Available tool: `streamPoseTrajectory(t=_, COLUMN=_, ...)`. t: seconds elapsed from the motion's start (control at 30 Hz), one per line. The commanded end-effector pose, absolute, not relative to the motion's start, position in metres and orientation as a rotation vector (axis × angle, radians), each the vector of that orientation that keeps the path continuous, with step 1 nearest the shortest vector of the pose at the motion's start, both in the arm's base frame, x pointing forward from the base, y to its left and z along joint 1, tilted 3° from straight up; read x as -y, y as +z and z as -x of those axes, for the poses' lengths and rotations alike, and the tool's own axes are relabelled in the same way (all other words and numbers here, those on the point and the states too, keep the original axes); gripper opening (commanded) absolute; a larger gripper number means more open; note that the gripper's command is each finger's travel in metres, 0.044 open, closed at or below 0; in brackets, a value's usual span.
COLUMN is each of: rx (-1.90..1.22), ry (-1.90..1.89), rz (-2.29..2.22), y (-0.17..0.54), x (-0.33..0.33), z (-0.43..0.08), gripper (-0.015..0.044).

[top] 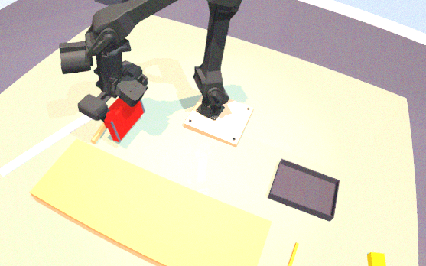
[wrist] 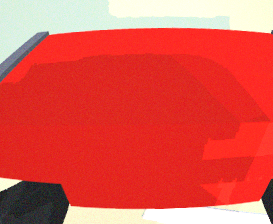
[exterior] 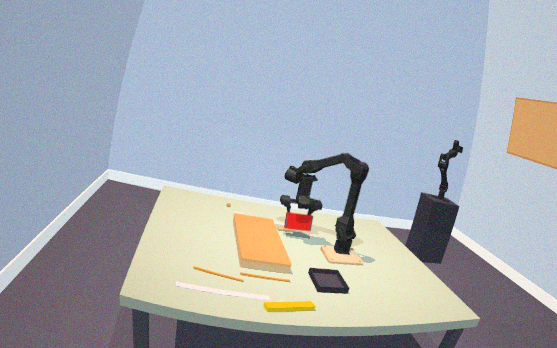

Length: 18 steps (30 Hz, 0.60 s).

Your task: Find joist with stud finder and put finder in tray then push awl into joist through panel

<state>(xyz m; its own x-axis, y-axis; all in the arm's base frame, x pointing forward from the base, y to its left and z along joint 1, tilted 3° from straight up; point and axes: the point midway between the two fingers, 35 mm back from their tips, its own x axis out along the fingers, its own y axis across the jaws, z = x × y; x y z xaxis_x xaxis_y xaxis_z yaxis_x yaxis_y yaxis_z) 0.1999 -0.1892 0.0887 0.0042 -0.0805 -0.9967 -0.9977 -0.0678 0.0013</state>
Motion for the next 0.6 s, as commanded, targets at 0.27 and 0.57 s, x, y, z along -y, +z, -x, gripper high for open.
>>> streamPoseTrajectory(t=0.27, rx=-1.298, ry=1.156, rz=1.389, y=0.0914, x=0.1872, z=-0.1997, gripper=0.0)
streamPoseTrajectory(t=0.57, rx=-1.332, ry=1.132, rz=1.423, y=0.0908, x=0.1859, z=-0.1997, gripper=0.0)
